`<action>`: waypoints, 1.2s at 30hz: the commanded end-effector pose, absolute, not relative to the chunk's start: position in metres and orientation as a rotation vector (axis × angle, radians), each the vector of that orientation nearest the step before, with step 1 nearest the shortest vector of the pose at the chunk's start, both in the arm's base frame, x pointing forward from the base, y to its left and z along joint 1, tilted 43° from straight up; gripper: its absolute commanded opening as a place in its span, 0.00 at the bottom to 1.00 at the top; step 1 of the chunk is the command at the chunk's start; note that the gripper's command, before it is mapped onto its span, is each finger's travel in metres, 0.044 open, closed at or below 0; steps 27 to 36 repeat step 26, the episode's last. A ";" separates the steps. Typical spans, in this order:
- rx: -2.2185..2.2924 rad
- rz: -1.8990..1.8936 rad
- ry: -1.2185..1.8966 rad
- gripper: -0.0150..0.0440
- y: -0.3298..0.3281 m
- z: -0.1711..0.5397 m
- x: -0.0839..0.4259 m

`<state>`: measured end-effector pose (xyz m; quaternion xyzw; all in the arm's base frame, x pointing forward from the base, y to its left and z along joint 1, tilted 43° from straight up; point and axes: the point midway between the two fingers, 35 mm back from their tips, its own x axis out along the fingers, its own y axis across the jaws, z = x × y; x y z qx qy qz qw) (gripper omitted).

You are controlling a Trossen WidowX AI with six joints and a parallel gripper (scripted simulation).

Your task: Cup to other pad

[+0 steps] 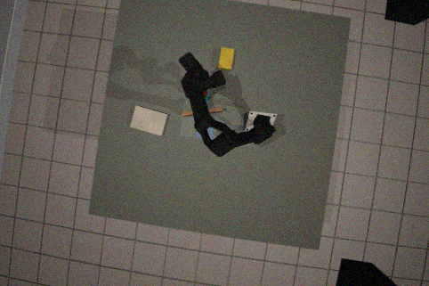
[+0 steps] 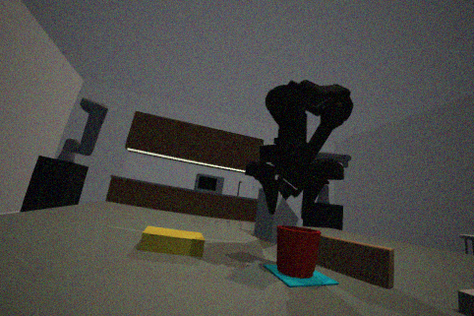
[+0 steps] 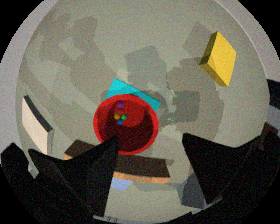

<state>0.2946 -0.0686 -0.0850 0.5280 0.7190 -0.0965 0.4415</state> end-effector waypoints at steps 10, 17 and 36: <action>1.303 -0.241 1.782 1.00 -0.099 -0.051 0.297; 1.301 -0.241 1.781 1.00 -0.111 -0.037 0.296; 1.311 -0.244 1.780 1.00 -0.108 -0.041 0.296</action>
